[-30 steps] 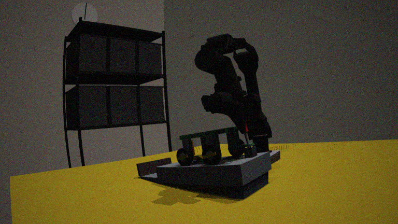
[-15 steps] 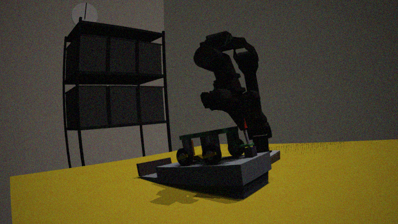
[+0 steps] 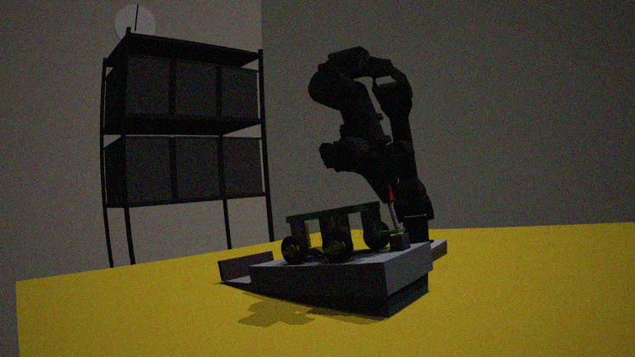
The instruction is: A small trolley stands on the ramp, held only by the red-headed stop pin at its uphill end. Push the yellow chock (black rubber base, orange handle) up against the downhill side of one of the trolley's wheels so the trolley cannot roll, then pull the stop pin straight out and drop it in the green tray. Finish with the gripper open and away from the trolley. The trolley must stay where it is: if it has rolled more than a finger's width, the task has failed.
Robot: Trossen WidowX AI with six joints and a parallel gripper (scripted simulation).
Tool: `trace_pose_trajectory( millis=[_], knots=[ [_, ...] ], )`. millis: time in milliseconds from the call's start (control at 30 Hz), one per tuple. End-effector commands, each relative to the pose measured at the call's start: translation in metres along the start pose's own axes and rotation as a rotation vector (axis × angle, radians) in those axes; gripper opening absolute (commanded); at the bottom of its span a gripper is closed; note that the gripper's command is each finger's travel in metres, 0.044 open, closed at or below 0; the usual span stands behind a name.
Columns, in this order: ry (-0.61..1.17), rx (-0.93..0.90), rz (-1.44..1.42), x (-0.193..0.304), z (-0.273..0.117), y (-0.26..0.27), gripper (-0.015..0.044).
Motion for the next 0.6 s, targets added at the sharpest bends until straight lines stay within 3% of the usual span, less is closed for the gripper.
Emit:
trace_pose_trajectory(
  millis=[0, 567],
  knots=[
    [0.01, -0.007, -0.01, 0.0023, -0.0045, 0.0005, 0.0],
    [0.01, -0.007, -0.01, 0.0058, -0.0101, 0.0011, 0.0]
  ],
)
Point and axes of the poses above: the point midway between the two fingers, 35 mm back from their tips, its own z axis out along the fingers, its own y axis across the jaws, x = y × z, the point moved 6 cm from there along -z, back along the fingers, and after that the axes turned 14 degrees about z, right-handed, at the moved point
